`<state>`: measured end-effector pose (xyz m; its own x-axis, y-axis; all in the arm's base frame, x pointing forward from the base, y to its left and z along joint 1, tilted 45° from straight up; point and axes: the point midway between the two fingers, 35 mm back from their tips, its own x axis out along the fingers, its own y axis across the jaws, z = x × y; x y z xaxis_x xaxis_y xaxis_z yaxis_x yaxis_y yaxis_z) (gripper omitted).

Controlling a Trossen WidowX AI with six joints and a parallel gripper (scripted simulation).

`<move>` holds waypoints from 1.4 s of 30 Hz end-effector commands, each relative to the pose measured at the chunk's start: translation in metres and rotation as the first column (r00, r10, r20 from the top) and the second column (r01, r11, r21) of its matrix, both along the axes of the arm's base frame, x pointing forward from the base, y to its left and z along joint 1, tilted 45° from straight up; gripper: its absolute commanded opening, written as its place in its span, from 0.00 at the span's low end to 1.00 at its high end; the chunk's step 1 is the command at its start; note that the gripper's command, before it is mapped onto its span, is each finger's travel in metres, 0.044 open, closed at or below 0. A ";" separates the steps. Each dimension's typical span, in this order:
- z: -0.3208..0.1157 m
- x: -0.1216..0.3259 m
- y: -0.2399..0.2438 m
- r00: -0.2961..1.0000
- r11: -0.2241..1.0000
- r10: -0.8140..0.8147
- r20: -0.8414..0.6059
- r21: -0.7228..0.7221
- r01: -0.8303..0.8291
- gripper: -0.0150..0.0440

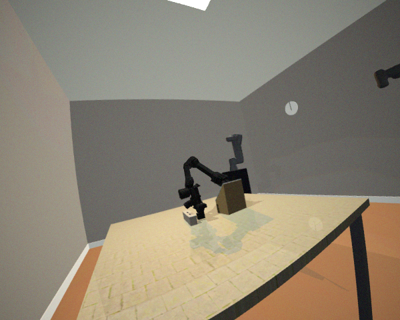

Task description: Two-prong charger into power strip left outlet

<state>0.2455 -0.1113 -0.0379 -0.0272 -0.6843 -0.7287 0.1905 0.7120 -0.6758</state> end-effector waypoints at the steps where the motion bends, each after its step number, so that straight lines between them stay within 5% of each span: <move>1: 0.001 0.001 -0.001 1.000 1.000 0.003 -0.002 -0.006 -0.003 0.25; 42: 0.002 0.009 -0.002 1.000 1.000 0.003 -0.002 -0.006 -0.003 0.25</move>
<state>0.2524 -0.1121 -0.0368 -0.0271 -0.6844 -0.7286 0.1906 0.7120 -0.6758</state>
